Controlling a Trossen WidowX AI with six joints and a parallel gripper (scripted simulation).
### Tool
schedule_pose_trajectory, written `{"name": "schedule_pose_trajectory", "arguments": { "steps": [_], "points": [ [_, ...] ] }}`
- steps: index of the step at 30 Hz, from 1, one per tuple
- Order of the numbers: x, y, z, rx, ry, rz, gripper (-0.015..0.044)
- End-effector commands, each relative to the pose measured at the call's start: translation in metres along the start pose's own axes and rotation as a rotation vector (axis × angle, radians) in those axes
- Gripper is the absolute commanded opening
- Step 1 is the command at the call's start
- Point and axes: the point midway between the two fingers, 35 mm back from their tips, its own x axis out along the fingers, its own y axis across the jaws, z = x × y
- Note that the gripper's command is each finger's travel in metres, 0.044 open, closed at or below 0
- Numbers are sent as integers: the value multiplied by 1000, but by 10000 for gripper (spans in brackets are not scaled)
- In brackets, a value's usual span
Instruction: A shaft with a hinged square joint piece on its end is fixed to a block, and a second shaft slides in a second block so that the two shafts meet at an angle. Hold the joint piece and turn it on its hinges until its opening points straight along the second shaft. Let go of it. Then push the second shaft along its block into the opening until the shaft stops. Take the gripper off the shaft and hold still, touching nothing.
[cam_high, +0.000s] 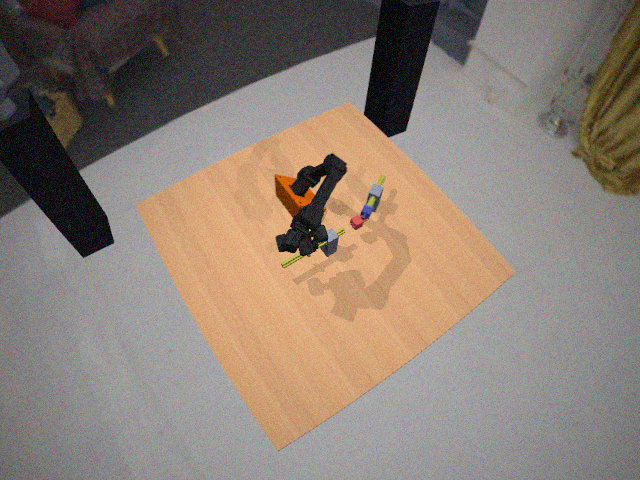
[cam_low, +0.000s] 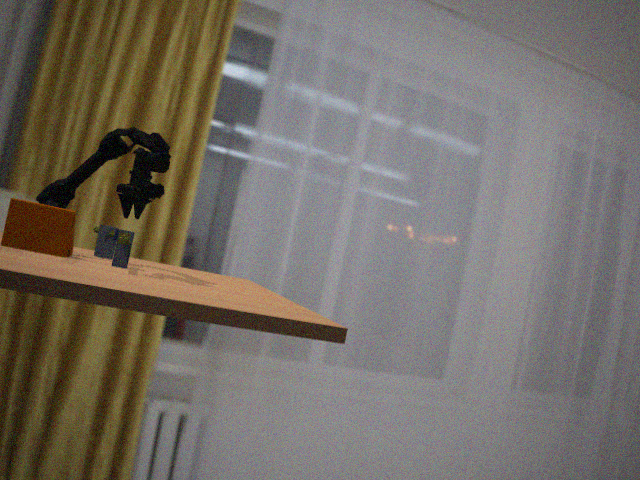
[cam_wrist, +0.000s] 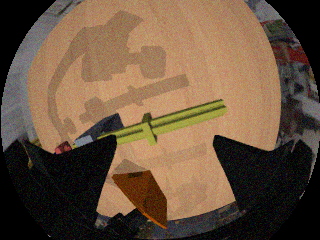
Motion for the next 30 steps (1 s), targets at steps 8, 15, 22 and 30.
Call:
{"name": "schedule_pose_trajectory", "arguments": {
  "steps": [8, 15, 22, 30],
  "points": [
    [-3, -53, 8, -336, -8, -68, 440],
    [-3, -53, 8, -336, -8, -68, 440],
    [4, -54, 9, -183, -24, -64, 440],
    [16, -56, 10, 90, -50, -53, 440]
  ]
}}
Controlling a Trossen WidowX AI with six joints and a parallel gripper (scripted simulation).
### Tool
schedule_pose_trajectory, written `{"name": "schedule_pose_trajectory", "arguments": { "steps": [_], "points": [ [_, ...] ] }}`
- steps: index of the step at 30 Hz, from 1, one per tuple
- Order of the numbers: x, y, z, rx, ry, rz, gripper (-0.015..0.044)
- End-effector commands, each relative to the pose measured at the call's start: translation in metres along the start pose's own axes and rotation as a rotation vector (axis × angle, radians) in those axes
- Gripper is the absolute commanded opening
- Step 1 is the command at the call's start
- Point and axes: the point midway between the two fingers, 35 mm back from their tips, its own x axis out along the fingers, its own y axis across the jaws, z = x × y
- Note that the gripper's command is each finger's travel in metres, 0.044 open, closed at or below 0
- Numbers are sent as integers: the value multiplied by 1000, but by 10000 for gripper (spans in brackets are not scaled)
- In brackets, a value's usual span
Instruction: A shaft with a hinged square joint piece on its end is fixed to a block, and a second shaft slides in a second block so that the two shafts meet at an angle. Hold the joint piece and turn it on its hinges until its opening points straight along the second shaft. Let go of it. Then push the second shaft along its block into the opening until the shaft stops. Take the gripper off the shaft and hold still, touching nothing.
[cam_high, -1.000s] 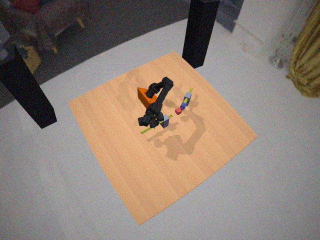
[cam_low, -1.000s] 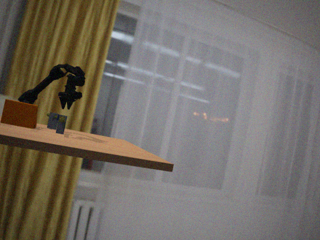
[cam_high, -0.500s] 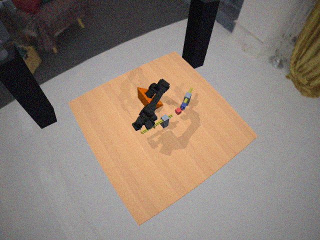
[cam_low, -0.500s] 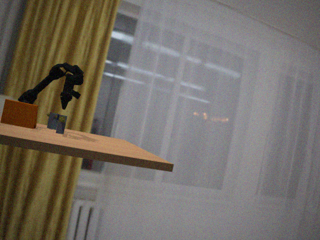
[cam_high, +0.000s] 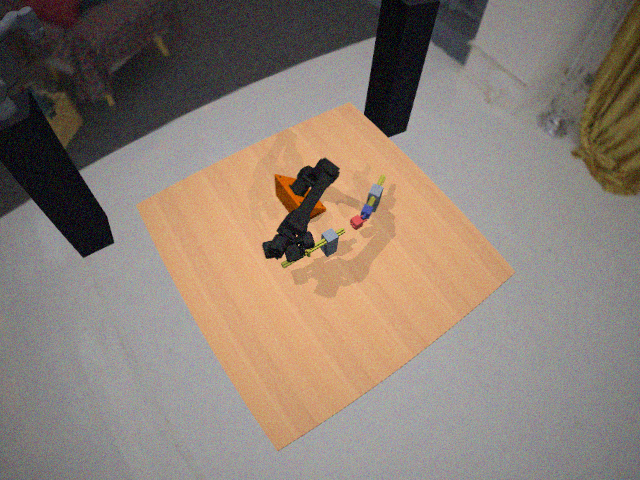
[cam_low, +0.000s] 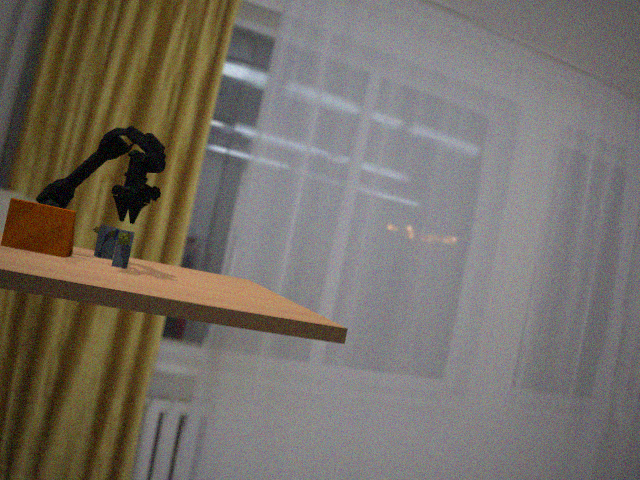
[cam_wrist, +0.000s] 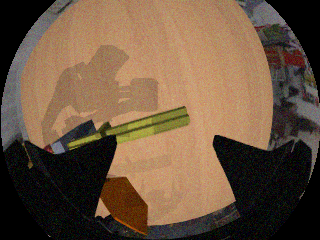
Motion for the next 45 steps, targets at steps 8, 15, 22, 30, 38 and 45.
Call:
{"name": "schedule_pose_trajectory", "arguments": {
  "steps": [8, 15, 22, 30, 38, 45],
  "points": [
    [18, -1, 0, 396, -27, 19, 440],
    [28, -1, 0, 635, -38, 33, 440],
    [39, -1, -2, 874, -47, 50, 440],
    [50, -1, -3, 1146, -51, 74, 440],
    [55, -1, -4, 1264, -52, 86, 440],
    [59, 0, -4, 1264, -52, 85, 440]
  ]
}}
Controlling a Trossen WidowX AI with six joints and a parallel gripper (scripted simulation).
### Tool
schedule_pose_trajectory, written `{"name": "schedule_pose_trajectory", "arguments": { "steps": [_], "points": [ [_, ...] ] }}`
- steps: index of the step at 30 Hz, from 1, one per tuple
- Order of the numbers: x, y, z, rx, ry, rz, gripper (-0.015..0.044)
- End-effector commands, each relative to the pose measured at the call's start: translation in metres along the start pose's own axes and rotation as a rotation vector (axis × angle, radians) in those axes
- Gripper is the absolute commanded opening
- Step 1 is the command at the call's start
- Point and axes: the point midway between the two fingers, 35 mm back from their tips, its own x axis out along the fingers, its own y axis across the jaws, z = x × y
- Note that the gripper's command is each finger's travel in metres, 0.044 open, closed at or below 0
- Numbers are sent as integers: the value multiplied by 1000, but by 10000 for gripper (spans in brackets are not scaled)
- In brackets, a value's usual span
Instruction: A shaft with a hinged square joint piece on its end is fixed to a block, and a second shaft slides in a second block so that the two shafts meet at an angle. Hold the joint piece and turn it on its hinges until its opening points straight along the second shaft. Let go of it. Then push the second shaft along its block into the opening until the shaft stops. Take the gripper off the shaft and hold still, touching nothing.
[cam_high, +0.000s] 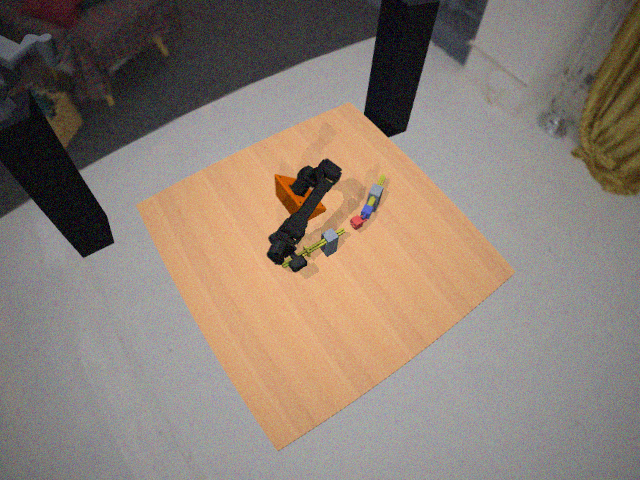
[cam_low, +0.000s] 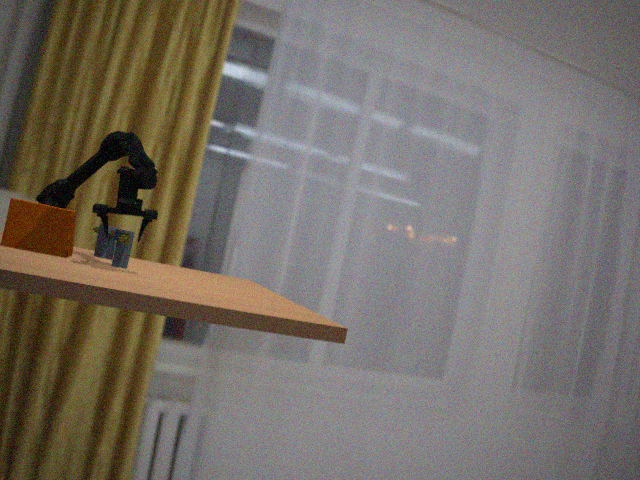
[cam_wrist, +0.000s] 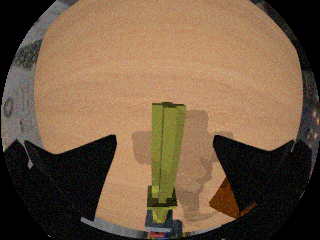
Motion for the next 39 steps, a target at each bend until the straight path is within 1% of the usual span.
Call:
{"name": "schedule_pose_trajectory", "arguments": {
  "steps": [1, 18, 31, 39],
  "points": [
    [5, 1, -1, 12, 3, 5, 440],
    [31, 1, -2, 12, 3, 5, 440],
    [31, 1, -2, 12, 3, 5, 102],
    [31, 1, -2, 12, 3, 5, 102]
  ]
}}
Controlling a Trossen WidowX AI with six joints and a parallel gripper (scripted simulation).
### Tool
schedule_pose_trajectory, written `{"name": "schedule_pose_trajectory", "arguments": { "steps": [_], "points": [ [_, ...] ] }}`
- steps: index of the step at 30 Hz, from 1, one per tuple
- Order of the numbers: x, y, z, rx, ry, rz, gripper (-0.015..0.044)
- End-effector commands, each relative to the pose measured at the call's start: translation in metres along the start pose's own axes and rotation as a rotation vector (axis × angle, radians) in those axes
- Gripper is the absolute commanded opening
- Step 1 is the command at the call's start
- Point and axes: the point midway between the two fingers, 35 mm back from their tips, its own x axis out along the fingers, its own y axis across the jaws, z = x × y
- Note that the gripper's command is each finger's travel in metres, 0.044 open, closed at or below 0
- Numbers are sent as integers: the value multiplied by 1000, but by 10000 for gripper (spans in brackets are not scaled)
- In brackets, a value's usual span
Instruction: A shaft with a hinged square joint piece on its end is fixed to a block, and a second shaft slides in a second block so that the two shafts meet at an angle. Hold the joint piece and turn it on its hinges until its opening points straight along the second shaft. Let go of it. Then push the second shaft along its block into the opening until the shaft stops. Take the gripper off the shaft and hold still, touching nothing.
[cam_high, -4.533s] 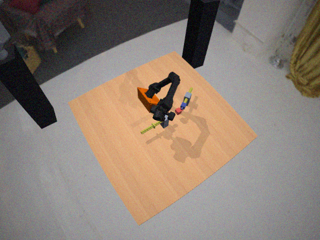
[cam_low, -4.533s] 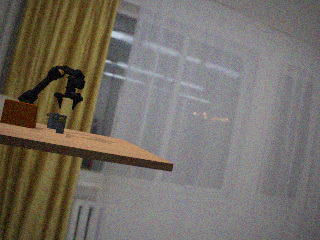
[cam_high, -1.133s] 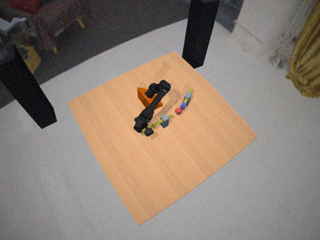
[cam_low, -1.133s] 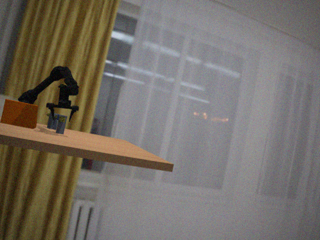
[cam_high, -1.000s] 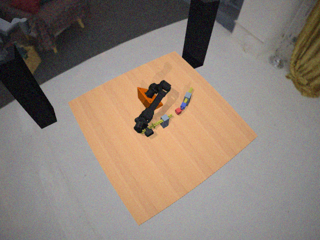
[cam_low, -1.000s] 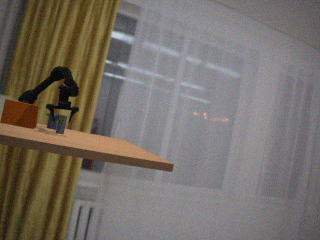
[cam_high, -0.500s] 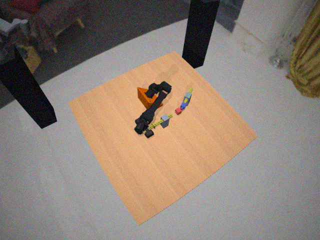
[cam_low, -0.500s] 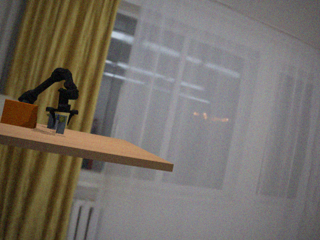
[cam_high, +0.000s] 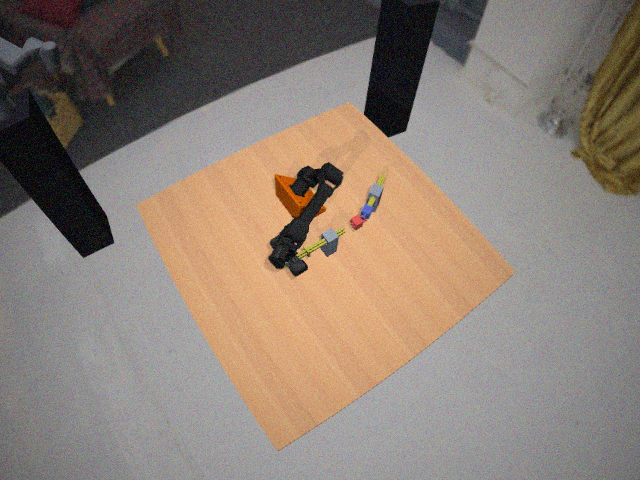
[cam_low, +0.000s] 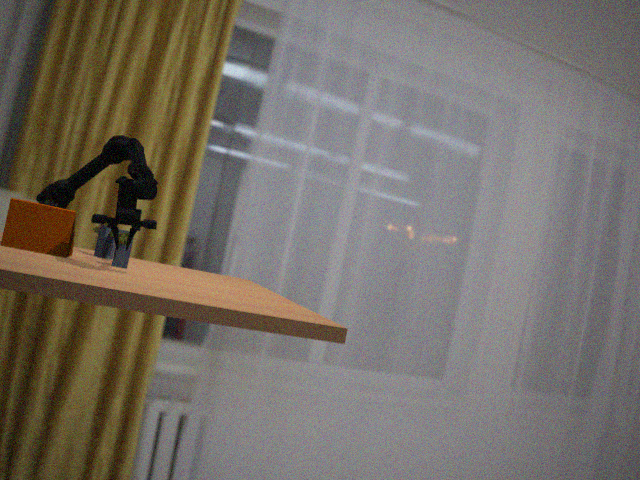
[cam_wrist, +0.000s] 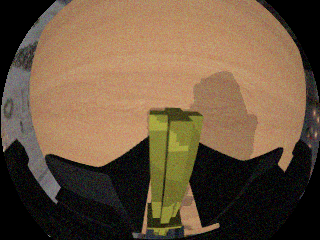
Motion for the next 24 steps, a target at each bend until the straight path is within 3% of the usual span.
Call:
{"name": "schedule_pose_trajectory", "arguments": {
  "steps": [1, 12, 24],
  "points": [
    [0, 1, 0, 5, 2, 5, 102],
    [0, 1, 0, 5, 2, 5, 67],
    [0, 1, 0, 0, 0, 3, 67]
  ]
}}
